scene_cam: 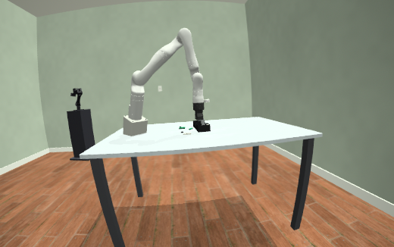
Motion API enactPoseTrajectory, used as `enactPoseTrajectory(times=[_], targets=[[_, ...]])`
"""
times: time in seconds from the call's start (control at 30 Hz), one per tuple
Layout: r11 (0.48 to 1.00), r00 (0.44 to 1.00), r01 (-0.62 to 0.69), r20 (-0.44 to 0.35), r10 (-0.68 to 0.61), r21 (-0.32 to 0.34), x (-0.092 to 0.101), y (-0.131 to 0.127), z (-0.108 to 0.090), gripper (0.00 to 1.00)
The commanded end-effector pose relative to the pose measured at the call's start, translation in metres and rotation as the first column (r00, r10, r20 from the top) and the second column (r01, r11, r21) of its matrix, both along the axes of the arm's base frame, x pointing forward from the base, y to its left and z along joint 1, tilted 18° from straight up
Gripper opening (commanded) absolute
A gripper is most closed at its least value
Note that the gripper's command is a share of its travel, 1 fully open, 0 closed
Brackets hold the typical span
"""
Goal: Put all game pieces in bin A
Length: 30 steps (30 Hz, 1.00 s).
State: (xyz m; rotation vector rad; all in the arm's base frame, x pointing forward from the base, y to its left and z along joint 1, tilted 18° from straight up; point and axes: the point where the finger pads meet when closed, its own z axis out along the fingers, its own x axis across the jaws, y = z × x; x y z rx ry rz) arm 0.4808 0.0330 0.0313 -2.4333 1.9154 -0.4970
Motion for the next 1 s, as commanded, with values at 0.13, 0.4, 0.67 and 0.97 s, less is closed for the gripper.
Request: enactPoseTrajectory(times=[0.13, 0.4, 0.67, 0.97], targets=[[1.0, 1.0, 0.0, 0.001, 0.0, 0.001, 0.0, 0.001, 0.002, 0.31], [1.0, 1.0, 0.0, 0.001, 0.0, 0.001, -0.002, 0.002, 0.009, 0.31], [1.0, 1.0, 0.0, 0.001, 0.0, 0.001, -0.005, 0.004, 0.02, 0.31], [1.0, 1.0, 0.0, 0.001, 0.0, 0.001, -0.007, 0.006, 0.028, 0.31]])
